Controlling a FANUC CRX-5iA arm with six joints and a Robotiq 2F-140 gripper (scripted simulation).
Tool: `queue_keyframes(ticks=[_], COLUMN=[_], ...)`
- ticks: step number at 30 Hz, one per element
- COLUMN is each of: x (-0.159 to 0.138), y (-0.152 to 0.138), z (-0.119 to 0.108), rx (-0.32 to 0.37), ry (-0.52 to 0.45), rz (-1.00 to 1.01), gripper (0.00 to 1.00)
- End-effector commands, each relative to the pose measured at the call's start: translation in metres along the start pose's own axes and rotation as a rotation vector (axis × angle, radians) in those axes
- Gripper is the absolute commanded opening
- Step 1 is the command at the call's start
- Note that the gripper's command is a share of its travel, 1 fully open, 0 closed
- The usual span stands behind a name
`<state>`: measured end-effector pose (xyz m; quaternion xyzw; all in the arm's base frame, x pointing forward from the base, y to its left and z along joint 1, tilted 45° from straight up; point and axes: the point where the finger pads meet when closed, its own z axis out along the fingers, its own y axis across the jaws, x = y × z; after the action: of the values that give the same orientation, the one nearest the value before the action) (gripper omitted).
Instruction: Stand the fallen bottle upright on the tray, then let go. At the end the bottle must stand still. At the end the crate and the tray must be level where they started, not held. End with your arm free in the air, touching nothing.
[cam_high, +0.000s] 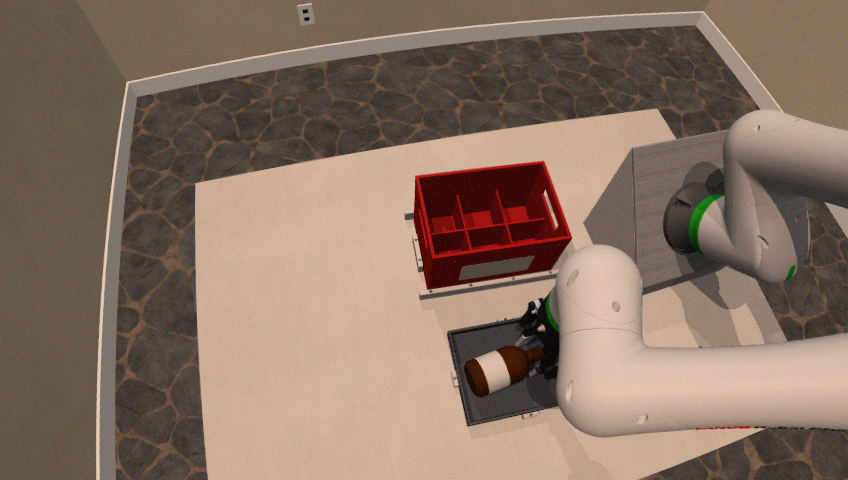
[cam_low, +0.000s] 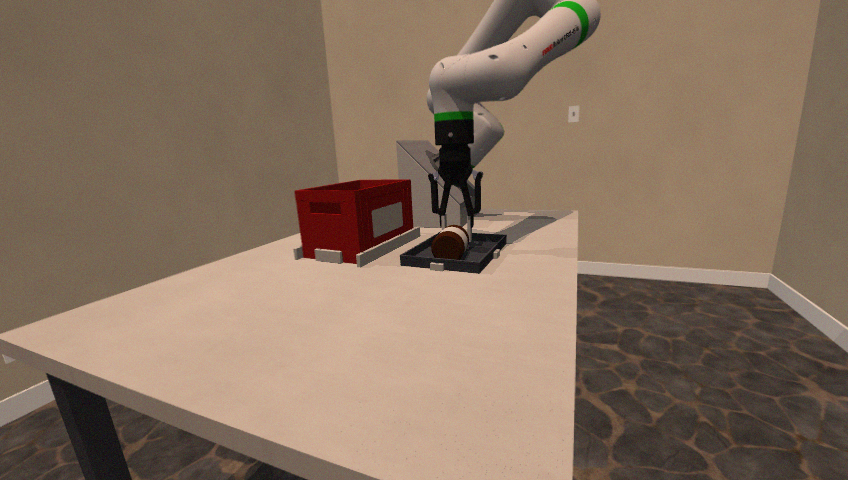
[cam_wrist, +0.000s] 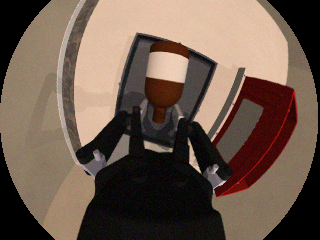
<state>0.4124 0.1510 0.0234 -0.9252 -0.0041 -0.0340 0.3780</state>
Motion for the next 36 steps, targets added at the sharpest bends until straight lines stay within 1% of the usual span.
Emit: queue_keyframes(ticks=[1, 23, 24, 36], x=[0.0002, 0.0002, 0.0002, 0.0002], y=[0.0001, 0.0001, 0.0001, 0.0001], z=[-0.0002, -0.0002, -0.0002, -0.0002], rx=[0.0, 0.0, 0.0, 0.0], ry=[0.0, 0.0, 0.0, 0.0], rz=[0.0, 0.0, 0.0, 0.0], gripper=[0.38, 0.38, 0.0, 0.0])
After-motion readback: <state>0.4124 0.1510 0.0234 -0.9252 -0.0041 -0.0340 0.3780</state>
